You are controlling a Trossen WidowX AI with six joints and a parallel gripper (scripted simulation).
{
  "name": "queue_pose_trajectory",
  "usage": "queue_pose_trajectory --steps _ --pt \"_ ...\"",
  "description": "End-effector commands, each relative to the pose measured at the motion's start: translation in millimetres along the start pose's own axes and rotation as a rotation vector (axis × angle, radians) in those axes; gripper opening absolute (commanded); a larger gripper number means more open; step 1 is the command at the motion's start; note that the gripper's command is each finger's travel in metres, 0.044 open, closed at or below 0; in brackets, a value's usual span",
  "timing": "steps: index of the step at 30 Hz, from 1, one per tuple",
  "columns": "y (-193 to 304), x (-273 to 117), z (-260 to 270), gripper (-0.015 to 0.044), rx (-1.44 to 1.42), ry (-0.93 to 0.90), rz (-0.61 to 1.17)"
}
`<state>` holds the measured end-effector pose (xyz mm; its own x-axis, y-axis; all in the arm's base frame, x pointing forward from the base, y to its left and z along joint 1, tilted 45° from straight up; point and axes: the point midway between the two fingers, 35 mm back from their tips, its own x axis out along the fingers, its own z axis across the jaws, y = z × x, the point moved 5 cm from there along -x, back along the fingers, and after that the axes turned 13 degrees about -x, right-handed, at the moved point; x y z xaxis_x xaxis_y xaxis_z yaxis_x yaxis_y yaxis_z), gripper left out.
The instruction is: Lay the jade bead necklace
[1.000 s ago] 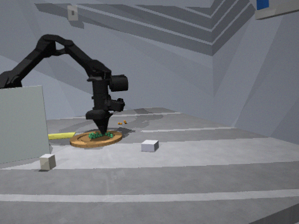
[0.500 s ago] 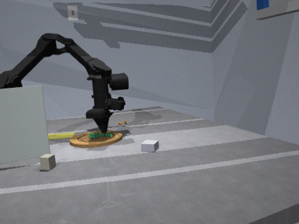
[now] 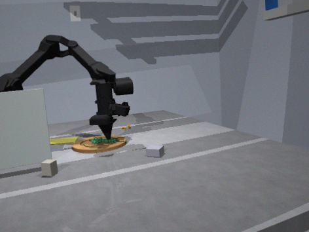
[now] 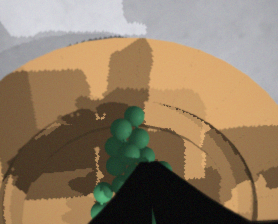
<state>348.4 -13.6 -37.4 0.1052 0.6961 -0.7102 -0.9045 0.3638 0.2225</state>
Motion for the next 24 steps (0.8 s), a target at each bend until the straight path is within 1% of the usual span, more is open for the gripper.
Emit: queue_pose_trajectory --steps 1,3,16,19,20,24 --pt "2 5 -1 0.0000 0.010 0.000 0.006" --pt "2 5 -1 0.0000 0.010 0.000 0.006" --pt "1 2 0 0.0341 0.003 0.001 0.003" --pt "2 -4 -1 0.0420 0.008 0.001 0.005" --pt "1 1 -1 0.0440 0.009 0.001 0.006" --pt "1 -6 -1 0.0440 0.010 0.000 0.006"
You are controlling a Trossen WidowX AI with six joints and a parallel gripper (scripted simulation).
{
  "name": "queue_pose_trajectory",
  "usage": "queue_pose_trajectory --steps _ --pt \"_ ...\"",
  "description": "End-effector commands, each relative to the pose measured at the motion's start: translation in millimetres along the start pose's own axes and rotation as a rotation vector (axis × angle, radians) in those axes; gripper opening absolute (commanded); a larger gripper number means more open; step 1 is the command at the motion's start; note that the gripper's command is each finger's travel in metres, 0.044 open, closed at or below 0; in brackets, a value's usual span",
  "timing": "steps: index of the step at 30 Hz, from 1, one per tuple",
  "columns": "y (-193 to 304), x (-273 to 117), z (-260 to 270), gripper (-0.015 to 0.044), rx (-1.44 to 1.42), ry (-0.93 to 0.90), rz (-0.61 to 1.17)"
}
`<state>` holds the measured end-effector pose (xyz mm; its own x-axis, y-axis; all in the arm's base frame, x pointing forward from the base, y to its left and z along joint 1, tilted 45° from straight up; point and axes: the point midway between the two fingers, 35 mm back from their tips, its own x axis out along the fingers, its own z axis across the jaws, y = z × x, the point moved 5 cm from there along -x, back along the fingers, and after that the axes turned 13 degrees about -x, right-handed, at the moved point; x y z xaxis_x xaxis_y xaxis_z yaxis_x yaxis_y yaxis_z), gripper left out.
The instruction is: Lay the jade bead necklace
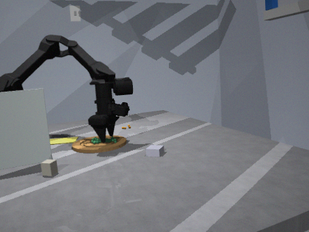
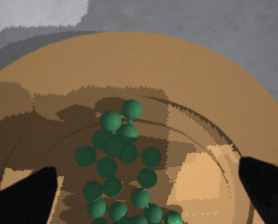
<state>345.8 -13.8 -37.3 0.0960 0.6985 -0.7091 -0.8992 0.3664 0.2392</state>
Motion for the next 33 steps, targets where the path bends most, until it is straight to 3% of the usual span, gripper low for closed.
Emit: queue_pose_trajectory --steps 1,25,33 --pt "-1 -6 0 0.0440 -0.005 -0.001 -0.003" --pt "-1 -6 0 0.0440 -0.005 -0.001 -0.003" --pt "8 -30 2 0.0230 0.264 -0.001 -0.003"
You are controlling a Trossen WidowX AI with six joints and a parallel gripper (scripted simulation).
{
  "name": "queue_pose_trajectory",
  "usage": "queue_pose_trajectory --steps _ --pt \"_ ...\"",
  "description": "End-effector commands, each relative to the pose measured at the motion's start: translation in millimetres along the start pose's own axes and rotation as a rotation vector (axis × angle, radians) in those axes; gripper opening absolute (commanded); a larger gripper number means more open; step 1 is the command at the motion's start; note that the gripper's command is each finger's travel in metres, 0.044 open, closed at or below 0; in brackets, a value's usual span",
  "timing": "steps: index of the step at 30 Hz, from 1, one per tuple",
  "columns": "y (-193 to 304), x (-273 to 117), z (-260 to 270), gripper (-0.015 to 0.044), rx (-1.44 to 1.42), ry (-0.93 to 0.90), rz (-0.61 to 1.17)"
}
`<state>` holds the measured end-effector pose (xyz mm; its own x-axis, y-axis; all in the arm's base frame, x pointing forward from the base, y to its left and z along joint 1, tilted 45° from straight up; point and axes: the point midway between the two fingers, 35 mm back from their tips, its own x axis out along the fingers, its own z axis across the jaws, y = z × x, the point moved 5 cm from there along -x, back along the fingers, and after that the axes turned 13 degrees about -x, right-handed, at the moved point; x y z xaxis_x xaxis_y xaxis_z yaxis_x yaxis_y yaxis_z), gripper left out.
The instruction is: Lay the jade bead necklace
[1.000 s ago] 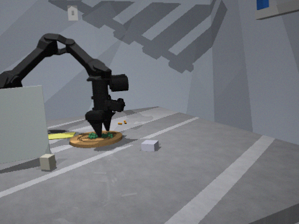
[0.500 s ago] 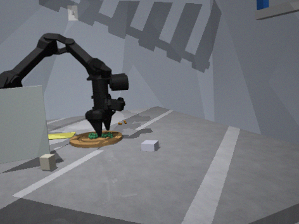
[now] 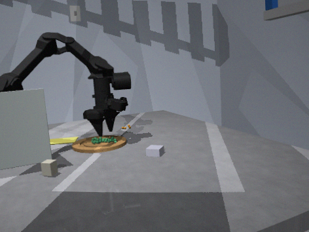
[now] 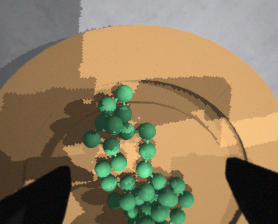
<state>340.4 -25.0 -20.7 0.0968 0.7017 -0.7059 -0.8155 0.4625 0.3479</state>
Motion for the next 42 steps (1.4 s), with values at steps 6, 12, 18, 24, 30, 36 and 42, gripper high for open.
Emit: queue_pose_trajectory --steps 6,12,18,24,30,36,42 --pt "3 -10 -1 0.0120 0.096 0.003 -0.005" --pt "3 5 -1 0.0120 0.096 0.002 -0.005" --pt "1 -1 2 0.0120 0.081 -0.004 -0.013" --pt "1 8 1 0.0120 0.085 -0.002 -0.011" --pt "2 17 1 0.0120 0.090 -0.001 -0.008" --pt "3 27 0 0.0120 0.094 0.001 -0.005" --pt "1 23 2 0.0100 0.082 0.001 -0.014"
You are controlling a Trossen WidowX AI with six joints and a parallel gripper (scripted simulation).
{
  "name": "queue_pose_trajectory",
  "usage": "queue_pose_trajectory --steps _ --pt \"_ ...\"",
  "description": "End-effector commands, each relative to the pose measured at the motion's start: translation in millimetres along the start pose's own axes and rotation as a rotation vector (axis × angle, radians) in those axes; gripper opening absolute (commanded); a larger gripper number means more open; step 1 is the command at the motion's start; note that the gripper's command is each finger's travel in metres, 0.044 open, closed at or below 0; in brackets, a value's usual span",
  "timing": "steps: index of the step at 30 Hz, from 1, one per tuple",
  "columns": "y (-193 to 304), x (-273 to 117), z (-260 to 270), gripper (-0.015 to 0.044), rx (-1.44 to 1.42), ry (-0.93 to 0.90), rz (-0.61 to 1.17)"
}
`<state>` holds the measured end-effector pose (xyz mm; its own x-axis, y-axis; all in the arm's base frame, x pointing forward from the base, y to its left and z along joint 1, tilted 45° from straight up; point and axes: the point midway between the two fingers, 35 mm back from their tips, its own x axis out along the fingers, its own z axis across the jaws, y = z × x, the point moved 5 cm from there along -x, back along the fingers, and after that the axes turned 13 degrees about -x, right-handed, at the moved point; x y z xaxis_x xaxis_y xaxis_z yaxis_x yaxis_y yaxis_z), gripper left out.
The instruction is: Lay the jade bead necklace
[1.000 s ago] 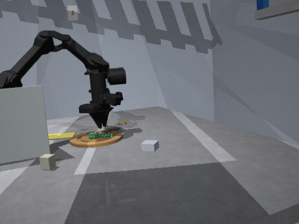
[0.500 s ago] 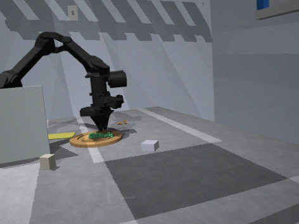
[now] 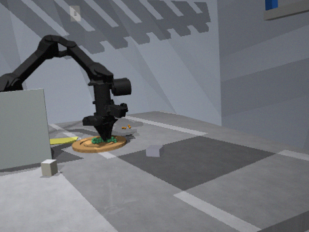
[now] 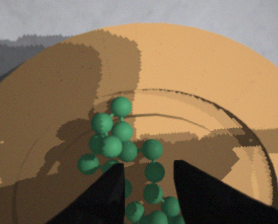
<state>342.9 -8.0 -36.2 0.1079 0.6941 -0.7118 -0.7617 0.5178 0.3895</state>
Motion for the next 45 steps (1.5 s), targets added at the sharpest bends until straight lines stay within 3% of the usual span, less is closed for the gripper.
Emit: queue_pose_trajectory --steps 1,15,32,45 --pt "0 0 1 0.0093 -0.004 0.000 0.001" --pt "0 0 1 0.0000 -0.004 0.000 0.001" --pt "3 -6 -2 0.0000 0.010 0.002 0.010" --pt "-4 -6 -41 0.0000 0.010 0.004 0.009"
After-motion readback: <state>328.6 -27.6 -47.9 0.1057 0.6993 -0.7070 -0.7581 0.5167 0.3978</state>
